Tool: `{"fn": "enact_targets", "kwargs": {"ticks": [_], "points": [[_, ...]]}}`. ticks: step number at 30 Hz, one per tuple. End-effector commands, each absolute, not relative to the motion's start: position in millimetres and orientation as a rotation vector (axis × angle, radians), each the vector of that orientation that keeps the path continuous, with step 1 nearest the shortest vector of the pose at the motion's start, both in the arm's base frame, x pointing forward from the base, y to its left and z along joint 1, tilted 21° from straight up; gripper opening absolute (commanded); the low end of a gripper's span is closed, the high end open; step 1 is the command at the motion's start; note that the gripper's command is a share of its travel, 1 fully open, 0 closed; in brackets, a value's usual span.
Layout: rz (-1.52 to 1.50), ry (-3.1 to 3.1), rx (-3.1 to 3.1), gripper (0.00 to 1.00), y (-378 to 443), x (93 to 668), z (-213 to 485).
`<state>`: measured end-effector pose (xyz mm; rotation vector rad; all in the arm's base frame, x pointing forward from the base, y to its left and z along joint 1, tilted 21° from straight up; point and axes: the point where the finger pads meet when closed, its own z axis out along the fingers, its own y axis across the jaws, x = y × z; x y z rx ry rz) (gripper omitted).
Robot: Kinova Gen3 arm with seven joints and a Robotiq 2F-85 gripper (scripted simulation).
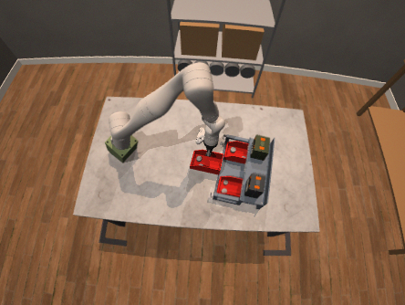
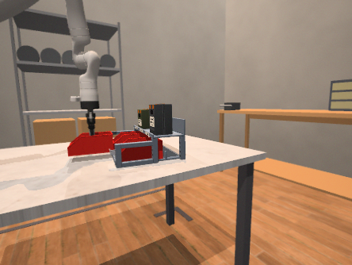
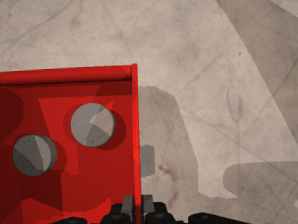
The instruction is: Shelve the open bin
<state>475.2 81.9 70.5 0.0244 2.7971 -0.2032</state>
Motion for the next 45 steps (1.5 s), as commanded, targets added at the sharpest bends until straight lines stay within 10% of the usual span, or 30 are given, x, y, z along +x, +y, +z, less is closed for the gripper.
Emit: {"fn": "enact_targets", "kwargs": {"ticks": [1,45], "points": [[-0.202,2.796,0.025,0.10,82,474,71],[-0.202,2.795,0.030,0.10,83,463,69]]}}
